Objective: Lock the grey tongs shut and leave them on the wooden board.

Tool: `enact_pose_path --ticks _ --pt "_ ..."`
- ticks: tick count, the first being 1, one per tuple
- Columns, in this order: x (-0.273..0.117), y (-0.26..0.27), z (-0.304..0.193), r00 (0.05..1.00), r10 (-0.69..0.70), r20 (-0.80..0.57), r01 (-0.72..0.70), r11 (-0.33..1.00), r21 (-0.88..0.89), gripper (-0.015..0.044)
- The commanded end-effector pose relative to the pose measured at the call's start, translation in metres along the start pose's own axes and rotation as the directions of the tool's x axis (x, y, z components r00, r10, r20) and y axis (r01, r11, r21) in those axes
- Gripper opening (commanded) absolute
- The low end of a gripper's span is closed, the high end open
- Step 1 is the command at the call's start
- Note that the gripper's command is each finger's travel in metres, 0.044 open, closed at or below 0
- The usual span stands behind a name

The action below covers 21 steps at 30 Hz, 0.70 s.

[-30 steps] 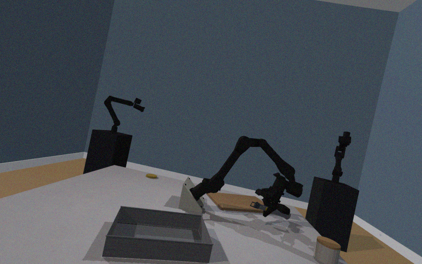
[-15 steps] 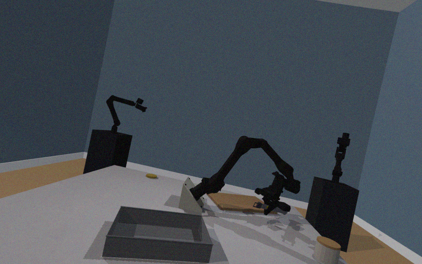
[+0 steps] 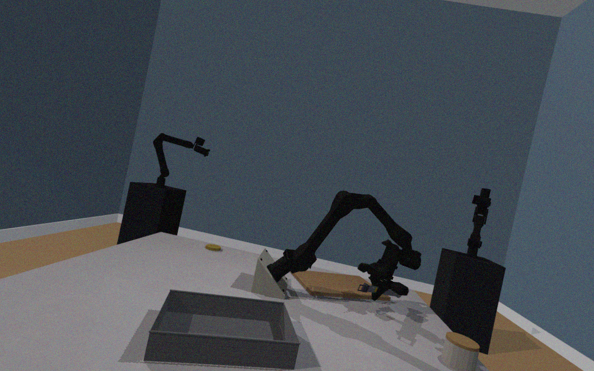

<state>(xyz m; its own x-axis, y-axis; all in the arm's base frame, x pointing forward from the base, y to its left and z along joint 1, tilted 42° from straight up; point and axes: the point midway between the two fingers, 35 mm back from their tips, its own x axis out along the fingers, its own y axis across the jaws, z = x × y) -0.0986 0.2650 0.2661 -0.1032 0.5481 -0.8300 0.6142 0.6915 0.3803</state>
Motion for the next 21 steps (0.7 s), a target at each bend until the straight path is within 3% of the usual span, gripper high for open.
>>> enact_pose_path --ticks 1,21 --pt "-0.002 -0.001 -0.002 1.0 0.006 -0.01 -0.006 1.0 -0.019 -0.015" --pt "-0.003 -0.044 -0.021 1.0 -0.023 -0.001 0.023 0.994 -0.109 -0.015"
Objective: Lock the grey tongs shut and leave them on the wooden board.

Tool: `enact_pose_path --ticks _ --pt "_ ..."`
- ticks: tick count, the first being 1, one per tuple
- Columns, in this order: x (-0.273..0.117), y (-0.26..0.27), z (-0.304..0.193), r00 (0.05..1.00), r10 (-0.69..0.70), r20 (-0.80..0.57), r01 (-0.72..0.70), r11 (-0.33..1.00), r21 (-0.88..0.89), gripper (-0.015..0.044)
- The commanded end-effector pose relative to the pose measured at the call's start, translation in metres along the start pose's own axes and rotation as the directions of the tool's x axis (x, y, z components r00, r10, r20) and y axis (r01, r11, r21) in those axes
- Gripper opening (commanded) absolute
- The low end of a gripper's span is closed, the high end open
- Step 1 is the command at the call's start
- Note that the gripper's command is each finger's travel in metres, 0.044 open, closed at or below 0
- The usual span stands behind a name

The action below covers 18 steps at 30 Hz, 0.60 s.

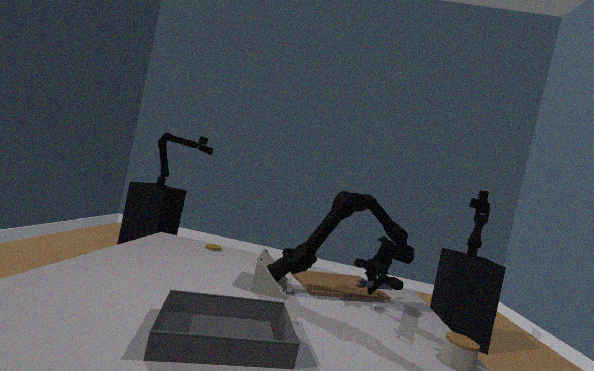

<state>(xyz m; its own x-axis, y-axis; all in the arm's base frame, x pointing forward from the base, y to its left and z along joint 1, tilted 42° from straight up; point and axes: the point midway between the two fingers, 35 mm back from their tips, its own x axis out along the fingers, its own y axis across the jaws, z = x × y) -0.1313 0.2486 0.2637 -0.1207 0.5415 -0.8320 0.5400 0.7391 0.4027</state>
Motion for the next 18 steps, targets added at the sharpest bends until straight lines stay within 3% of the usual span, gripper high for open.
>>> enact_pose_path --ticks 1,18 --pt "0.0 -0.014 -0.006 1.0 -0.01 0.01 0.01 1.0 -0.025 -0.015" --pt "-0.008 -0.072 -0.025 1.0 -0.012 0.018 0.014 0.991 -0.136 -0.015"
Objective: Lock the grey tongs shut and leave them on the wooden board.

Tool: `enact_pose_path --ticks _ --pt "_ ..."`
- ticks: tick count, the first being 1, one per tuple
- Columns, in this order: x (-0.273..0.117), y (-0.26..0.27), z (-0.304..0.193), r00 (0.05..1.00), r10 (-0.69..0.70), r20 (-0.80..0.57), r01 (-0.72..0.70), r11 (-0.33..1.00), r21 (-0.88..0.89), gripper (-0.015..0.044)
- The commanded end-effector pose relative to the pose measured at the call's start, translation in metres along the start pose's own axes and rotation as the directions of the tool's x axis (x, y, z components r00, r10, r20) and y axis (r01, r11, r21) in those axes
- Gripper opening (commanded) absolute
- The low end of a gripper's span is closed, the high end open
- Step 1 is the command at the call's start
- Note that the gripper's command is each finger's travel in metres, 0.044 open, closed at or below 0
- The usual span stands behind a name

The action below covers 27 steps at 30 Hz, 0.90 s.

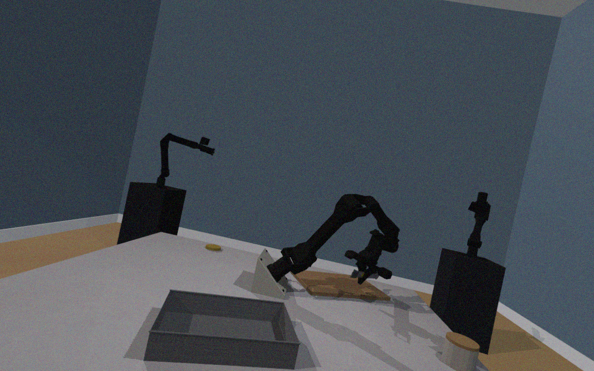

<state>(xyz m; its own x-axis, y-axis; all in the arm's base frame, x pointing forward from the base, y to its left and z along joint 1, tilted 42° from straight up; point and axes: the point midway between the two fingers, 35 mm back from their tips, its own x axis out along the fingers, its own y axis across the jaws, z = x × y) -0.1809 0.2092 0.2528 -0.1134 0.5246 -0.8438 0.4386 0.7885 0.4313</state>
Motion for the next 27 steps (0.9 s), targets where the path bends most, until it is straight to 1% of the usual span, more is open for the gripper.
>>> enact_pose_path --ticks 1,27 --pt "-0.003 -0.014 -0.006 1.0 0.002 0.0 -0.002 1.0 -0.029 -0.015" --pt "-0.032 -0.1 -0.025 0.997 0.043 -0.064 -0.056 0.976 -0.211 -0.015"
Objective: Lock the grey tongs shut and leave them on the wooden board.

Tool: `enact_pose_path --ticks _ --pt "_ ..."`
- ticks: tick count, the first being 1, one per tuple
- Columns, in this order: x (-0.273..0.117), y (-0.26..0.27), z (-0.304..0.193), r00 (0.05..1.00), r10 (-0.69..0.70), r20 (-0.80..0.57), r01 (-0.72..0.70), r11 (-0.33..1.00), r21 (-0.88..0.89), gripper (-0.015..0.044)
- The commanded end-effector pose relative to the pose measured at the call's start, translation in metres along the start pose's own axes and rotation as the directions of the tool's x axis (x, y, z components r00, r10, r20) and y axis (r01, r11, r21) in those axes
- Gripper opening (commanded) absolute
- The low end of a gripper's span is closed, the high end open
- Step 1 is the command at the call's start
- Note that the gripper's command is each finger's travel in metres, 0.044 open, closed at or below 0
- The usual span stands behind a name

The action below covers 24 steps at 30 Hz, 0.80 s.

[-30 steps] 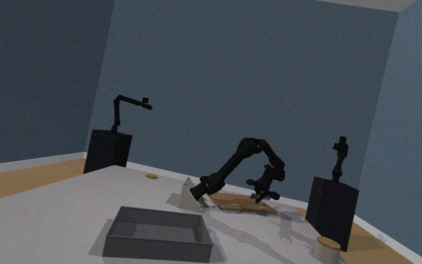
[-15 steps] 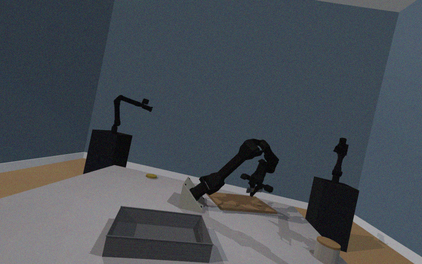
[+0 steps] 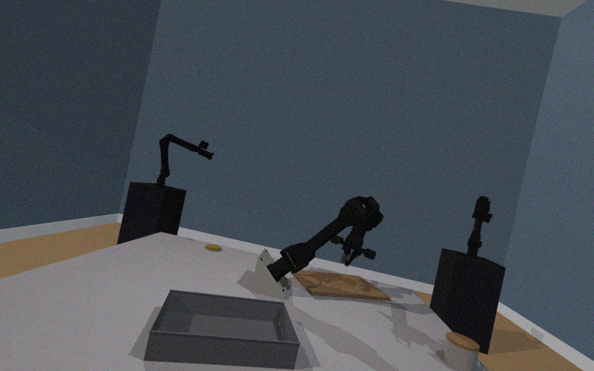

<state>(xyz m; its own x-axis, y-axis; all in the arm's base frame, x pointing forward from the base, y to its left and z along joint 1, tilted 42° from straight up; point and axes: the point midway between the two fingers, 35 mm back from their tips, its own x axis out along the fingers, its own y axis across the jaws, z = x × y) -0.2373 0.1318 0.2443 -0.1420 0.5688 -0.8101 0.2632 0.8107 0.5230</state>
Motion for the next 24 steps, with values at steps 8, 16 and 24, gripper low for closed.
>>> enact_pose_path --ticks 8,16,24 --pt "-0.012 -0.022 -0.008 0.999 0.021 -0.031 -0.022 0.999 -0.046 -0.015" --pt "-0.012 -0.023 -0.007 0.998 0.001 -0.07 -0.004 0.999 -0.039 -0.015" --pt "-0.013 -0.025 -0.003 0.978 -0.05 -0.205 0.045 0.999 -0.025 -0.015"
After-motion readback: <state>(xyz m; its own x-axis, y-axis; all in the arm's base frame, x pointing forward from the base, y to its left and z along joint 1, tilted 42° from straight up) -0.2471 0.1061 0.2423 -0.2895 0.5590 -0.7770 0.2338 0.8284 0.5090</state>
